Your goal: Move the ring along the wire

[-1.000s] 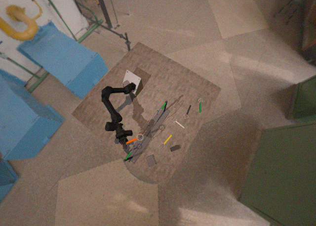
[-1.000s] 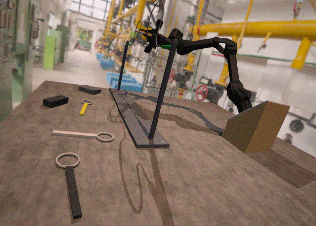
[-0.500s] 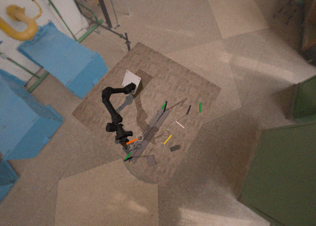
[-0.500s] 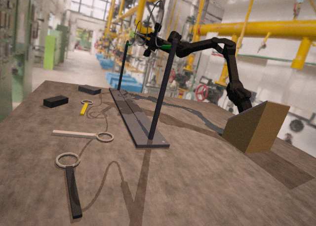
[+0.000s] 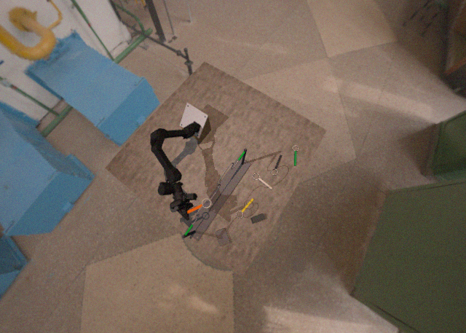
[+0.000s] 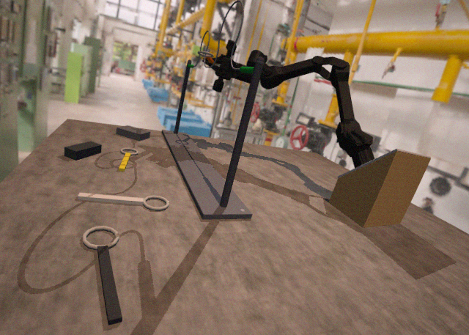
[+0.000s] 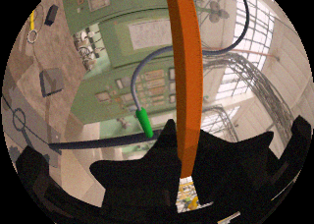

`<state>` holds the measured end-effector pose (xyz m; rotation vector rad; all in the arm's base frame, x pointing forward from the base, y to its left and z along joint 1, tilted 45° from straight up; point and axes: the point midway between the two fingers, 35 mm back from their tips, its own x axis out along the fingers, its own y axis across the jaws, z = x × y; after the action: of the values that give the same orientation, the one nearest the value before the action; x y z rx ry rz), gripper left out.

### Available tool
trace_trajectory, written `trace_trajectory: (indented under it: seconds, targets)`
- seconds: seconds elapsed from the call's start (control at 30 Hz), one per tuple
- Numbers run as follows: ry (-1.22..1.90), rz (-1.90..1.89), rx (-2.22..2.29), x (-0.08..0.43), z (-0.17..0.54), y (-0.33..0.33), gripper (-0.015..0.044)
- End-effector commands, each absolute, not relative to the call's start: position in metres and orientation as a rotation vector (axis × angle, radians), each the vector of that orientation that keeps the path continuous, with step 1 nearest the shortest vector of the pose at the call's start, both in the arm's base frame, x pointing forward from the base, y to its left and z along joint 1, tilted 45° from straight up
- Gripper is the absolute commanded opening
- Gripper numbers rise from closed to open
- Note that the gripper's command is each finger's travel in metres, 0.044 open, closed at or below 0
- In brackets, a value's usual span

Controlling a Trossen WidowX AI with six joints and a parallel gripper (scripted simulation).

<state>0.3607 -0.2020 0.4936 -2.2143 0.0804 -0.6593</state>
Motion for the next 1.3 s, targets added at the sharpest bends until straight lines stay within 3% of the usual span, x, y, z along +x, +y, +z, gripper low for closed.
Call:
trace_trajectory:
  seconds: [0.0,1.27]
  targets:
    - [0.111,-0.635,-2.151,0.362,0.48,-0.21,-0.015]
    - [0.255,-0.509,-1.622,0.365,0.403,-0.237,-0.015]
